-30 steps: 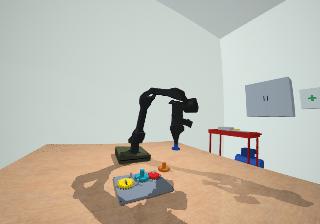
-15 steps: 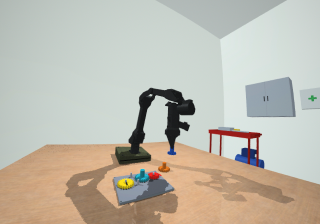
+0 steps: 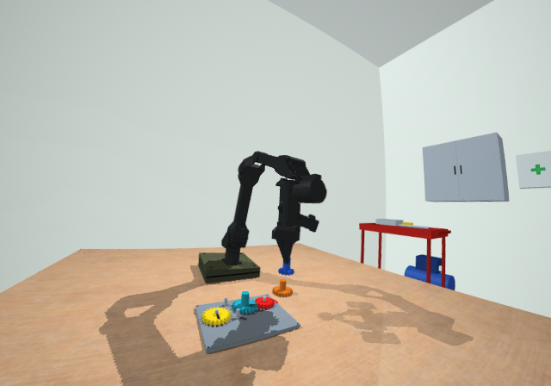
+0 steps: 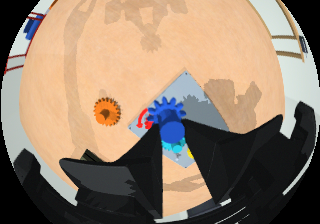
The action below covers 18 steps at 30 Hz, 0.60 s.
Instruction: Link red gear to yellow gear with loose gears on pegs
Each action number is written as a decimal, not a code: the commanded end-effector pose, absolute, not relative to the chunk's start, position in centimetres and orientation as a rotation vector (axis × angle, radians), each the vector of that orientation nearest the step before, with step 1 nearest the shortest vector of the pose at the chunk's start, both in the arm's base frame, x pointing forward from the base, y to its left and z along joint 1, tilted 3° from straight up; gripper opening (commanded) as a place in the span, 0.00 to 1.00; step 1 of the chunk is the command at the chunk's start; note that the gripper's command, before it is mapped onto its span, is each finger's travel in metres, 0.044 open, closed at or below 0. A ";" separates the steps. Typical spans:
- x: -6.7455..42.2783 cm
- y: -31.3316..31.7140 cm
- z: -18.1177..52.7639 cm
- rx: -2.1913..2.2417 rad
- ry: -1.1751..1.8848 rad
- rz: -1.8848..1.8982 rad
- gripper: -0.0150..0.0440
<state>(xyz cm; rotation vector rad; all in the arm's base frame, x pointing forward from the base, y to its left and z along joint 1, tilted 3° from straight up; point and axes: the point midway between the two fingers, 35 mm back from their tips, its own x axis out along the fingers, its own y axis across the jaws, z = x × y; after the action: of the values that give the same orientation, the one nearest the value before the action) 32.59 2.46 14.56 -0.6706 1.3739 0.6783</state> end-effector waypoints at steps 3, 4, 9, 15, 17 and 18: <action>32.6 1.0 13.7 -0.670 1.380 0.684 0.25; 32.6 0.8 13.6 -0.670 1.380 0.684 0.25; 32.7 -0.4 13.1 -0.670 1.380 0.682 0.25; 32.7 -1.8 12.6 -0.668 1.382 0.680 0.25; 32.7 -2.3 12.4 -0.666 1.384 0.678 0.25; 32.6 -2.6 12.3 -0.666 1.384 0.678 0.25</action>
<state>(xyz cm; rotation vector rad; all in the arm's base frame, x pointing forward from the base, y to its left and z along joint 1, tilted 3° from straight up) 32.84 -1.85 12.81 -0.6703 1.3780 0.6726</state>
